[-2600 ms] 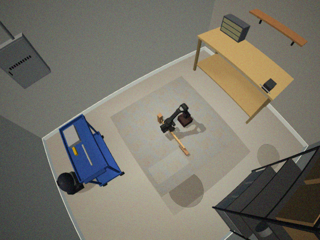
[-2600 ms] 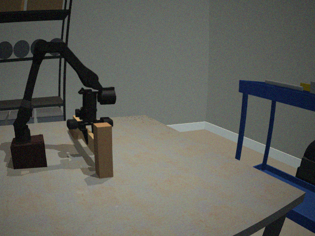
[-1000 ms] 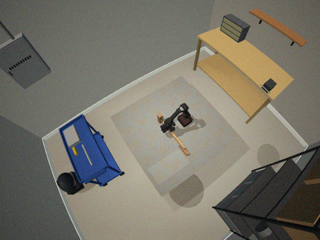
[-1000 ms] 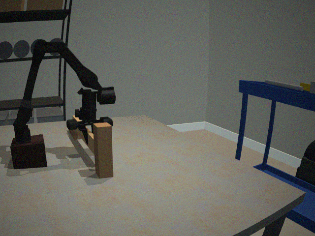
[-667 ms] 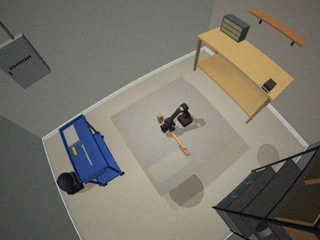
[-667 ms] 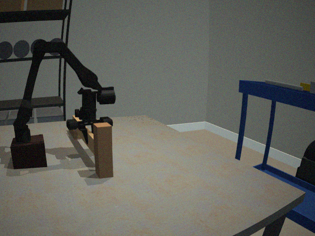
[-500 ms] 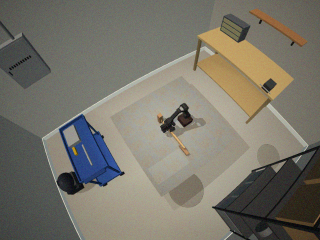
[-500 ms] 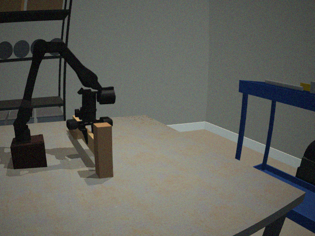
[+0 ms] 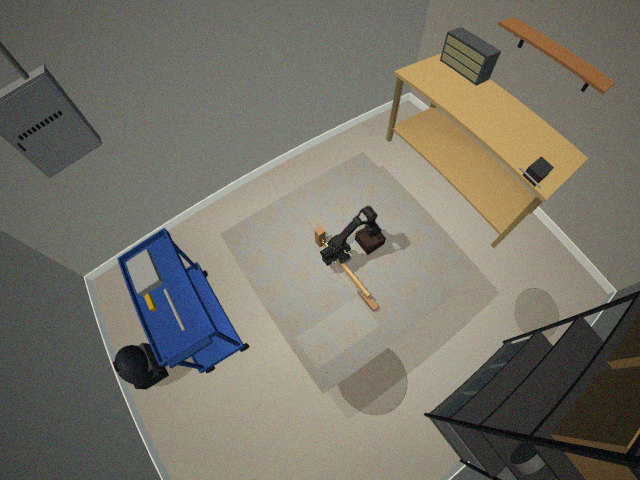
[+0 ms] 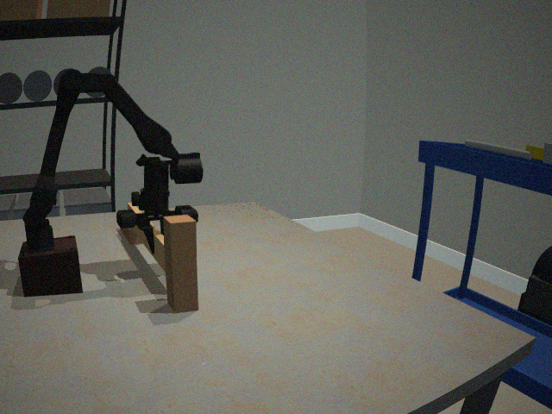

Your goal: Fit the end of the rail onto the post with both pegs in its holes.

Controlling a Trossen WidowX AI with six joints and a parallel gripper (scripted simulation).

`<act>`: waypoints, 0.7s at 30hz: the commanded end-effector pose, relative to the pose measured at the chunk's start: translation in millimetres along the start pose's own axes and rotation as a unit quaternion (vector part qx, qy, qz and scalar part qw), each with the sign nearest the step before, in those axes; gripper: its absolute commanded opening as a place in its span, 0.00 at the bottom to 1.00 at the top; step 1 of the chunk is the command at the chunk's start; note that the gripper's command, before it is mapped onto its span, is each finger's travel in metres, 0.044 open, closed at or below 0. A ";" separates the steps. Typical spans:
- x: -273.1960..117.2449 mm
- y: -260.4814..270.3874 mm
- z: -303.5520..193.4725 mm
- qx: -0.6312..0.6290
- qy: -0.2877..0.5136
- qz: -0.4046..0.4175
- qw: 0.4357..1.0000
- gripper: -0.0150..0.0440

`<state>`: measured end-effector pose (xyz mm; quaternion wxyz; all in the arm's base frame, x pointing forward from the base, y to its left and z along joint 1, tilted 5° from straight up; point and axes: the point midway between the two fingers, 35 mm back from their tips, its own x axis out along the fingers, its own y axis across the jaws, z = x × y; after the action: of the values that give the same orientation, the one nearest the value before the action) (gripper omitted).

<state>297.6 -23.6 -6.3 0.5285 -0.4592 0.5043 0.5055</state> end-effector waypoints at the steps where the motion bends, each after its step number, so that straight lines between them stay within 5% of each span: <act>1: 0.1 -0.6 -1.8 -0.002 0.001 -0.001 1.000 0.25; 21: -2.0 -1.2 -7.5 -0.002 0.001 -0.001 1.000 0.25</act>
<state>297.3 -30.0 -6.2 0.5282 -0.4595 0.5048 0.5050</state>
